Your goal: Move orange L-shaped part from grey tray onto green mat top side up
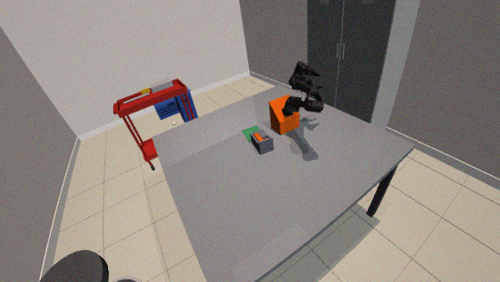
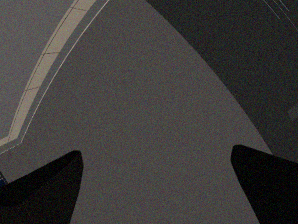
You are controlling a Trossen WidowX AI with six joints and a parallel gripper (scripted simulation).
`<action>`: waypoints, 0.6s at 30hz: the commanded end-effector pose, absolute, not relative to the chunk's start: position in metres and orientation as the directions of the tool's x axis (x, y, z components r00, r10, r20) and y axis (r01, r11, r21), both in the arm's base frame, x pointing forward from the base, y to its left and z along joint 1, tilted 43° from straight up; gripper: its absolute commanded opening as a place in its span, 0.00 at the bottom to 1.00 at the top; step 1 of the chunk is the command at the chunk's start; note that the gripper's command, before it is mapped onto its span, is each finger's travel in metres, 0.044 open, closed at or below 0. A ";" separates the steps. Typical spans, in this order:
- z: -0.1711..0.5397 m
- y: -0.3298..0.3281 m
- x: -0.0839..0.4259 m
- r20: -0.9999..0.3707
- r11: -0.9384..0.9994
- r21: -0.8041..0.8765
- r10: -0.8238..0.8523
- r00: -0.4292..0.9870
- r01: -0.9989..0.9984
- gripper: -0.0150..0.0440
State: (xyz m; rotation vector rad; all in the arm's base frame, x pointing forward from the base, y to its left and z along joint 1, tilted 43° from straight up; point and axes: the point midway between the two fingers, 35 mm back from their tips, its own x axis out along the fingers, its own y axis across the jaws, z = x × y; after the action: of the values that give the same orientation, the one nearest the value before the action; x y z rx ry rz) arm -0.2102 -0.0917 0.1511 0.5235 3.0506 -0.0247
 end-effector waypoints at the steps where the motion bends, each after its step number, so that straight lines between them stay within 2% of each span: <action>1: 0.151 -0.095 -0.210 -0.053 0.948 -0.014 0.317 -0.947 0.318 0.89; 4: 0.146 -0.126 -0.206 -0.097 0.981 -0.068 0.176 -0.980 0.183 0.75; 8: 0.132 -0.199 -0.178 -0.228 0.963 -0.247 -0.167 -0.959 -0.109 0.58; 12: 0.112 -0.256 -0.122 -0.395 0.870 -0.395 -0.451 -0.801 -0.295 0.56; 18: 0.086 -0.291 -0.023 -0.617 0.774 -0.531 -0.632 -0.469 -0.345 0.56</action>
State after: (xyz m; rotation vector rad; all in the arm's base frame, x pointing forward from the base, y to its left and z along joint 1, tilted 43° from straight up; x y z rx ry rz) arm -0.0820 -0.2765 0.1003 -0.6534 2.3614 -0.4427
